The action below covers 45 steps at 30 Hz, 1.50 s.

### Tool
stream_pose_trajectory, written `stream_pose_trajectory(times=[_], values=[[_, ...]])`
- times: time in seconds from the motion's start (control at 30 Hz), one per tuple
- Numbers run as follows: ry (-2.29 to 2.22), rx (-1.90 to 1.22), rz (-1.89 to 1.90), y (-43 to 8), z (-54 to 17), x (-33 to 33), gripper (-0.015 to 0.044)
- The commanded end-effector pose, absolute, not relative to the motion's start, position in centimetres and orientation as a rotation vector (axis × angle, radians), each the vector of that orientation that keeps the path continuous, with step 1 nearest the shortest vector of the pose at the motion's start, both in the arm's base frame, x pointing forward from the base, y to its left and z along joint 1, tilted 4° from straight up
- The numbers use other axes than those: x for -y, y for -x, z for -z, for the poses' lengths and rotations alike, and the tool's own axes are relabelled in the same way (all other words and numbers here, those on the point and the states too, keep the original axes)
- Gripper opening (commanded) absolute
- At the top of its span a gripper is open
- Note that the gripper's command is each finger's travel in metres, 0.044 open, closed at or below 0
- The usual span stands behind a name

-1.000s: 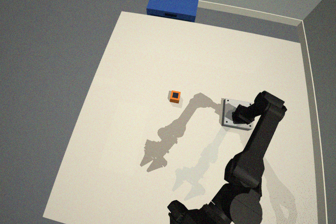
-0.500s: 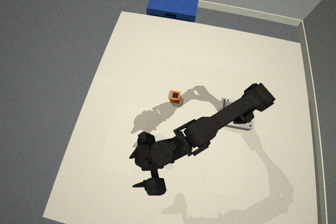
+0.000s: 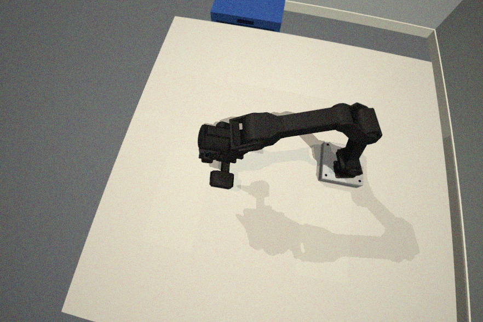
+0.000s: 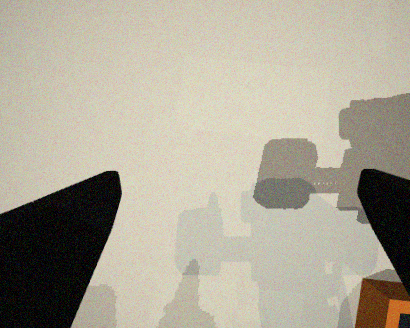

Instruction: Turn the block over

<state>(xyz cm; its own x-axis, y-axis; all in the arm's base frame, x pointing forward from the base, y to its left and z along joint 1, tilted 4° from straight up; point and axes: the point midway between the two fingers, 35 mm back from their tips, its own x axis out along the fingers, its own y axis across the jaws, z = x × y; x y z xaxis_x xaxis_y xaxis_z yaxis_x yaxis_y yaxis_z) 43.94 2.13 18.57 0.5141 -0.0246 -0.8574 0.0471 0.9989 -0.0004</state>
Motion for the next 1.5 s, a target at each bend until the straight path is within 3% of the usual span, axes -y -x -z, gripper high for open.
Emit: stream_pose_trajectory(times=[0.0,0.3,1.47], values=[[-0.025,-1.182,0.103,-41.1,-16.3,2.9,0.044],[-0.1,-1.485,0.181,-33.3,-13.2,11.8,0.044],[-0.103,-1.49,0.182,-33.5,-5.8,11.9,0.044]])
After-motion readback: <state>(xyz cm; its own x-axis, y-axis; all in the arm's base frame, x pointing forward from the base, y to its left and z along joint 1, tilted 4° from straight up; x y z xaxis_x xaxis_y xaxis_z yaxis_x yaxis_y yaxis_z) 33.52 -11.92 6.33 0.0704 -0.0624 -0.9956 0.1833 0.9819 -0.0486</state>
